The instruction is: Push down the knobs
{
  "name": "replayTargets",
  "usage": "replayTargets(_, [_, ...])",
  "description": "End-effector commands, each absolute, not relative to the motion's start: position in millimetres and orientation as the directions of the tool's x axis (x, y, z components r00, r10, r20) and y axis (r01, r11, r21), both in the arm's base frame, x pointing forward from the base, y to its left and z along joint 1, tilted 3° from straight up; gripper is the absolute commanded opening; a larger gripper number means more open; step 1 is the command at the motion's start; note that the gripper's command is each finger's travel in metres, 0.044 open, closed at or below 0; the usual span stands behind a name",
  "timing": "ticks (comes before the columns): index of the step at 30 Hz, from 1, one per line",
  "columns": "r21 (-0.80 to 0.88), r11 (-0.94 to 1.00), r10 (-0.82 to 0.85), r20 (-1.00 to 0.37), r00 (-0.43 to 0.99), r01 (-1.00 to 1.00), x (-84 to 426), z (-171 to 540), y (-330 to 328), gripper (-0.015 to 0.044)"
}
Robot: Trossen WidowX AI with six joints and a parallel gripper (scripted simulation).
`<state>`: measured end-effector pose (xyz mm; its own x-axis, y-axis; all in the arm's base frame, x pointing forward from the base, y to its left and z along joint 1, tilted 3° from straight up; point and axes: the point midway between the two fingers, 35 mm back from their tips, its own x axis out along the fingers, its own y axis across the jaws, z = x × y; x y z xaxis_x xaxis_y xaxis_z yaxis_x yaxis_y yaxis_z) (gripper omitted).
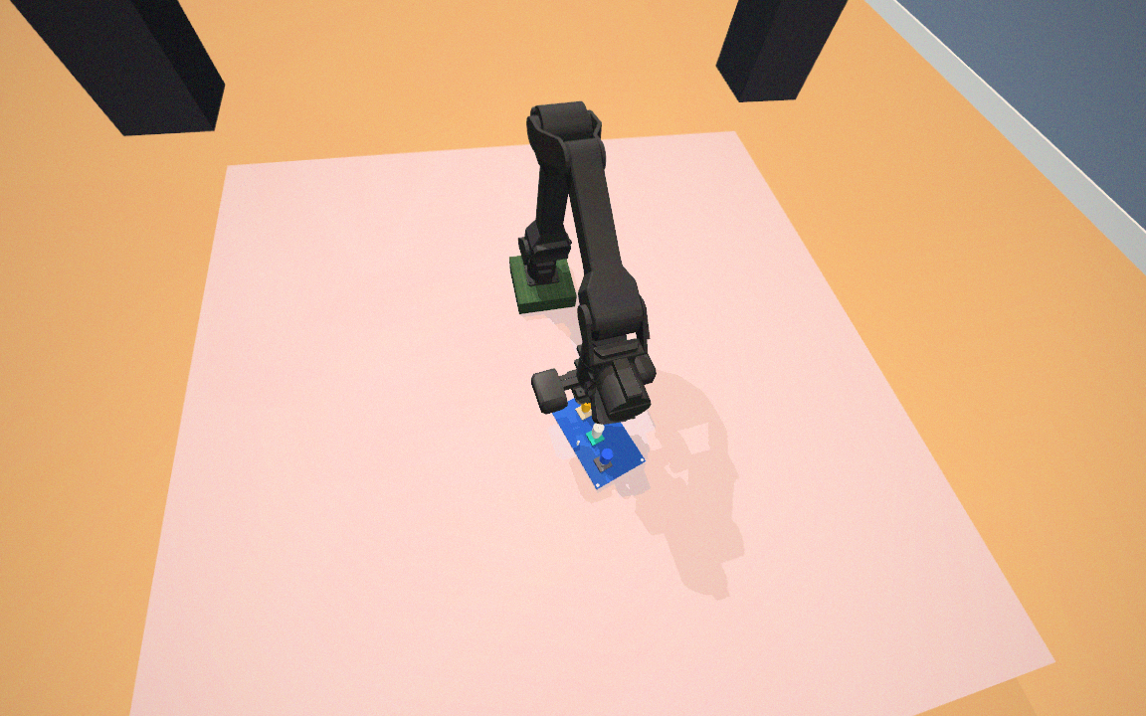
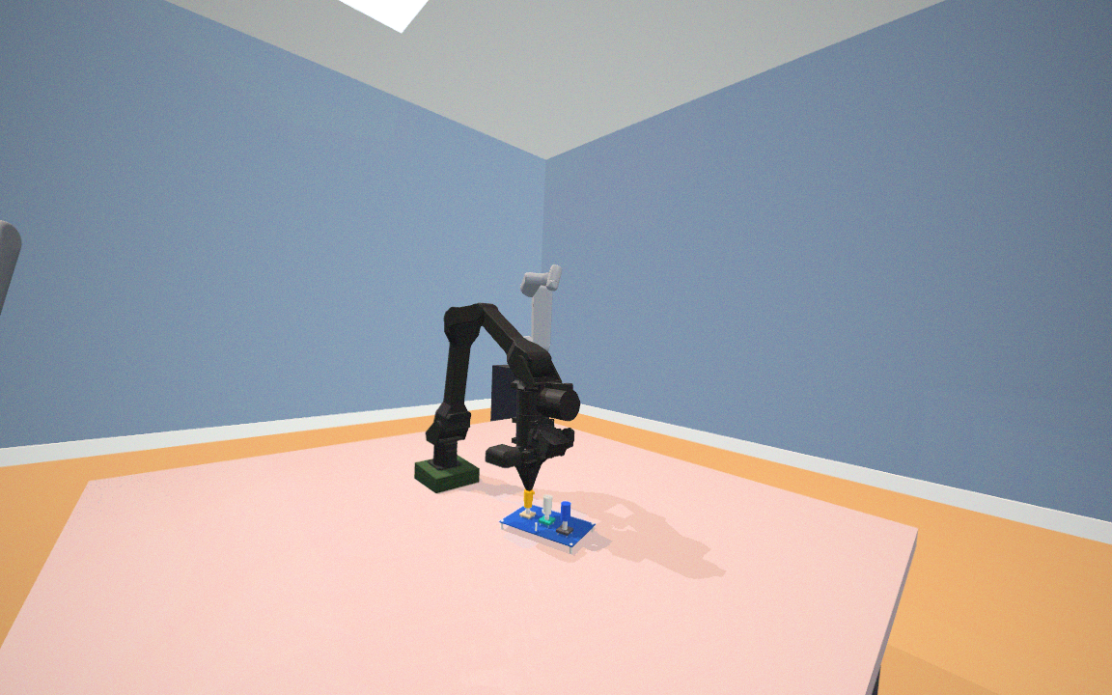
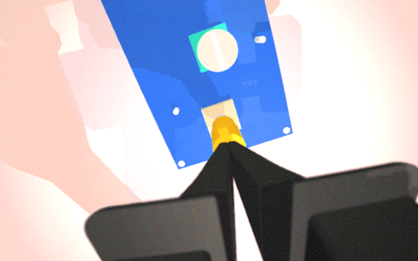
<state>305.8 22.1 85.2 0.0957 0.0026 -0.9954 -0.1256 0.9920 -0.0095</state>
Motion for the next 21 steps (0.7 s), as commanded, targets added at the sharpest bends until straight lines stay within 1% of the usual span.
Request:
replayTargets(1, [-0.012,0.993,-0.001,-0.996,0.091,-0.120,308.4,77.4,21.5,0.0000])
replayTargets(21, [-0.012,0.993,-0.001,-0.996,0.091,-0.120,308.7,74.5,21.5,0.0000])
